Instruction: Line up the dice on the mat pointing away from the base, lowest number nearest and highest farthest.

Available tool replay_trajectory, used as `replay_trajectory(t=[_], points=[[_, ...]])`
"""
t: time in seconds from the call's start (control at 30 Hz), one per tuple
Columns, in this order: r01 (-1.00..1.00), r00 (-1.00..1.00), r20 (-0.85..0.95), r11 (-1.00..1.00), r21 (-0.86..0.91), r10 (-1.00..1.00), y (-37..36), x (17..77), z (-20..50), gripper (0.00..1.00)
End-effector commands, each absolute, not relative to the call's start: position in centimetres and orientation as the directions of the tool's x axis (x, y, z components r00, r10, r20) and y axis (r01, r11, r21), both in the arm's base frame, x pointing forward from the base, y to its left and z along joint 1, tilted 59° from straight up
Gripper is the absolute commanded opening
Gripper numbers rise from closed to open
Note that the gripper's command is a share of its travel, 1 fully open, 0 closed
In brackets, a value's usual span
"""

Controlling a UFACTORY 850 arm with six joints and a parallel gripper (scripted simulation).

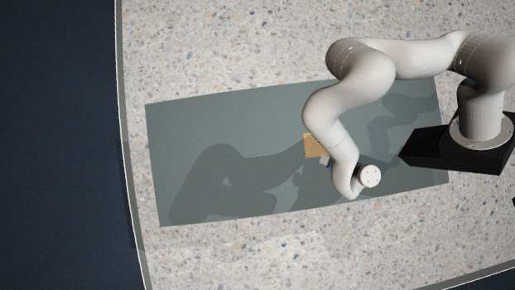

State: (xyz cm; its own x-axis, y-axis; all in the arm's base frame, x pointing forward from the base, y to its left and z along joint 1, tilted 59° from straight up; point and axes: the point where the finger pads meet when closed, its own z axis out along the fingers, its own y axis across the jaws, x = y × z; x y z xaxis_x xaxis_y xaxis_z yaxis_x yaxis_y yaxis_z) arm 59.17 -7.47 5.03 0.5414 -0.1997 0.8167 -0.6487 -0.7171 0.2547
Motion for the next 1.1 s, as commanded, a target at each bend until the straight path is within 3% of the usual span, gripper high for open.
replay_trajectory(t=[0.0, 1.07], points=[[-0.648, 0.541, 0.817, -0.718, 0.254, -0.199, -7.4, 59.2, 5.0, 0.36], [-0.648, 0.541, 0.817, -0.717, 0.255, -0.199, -9.5, 60.9, 3.4, 0.36]])
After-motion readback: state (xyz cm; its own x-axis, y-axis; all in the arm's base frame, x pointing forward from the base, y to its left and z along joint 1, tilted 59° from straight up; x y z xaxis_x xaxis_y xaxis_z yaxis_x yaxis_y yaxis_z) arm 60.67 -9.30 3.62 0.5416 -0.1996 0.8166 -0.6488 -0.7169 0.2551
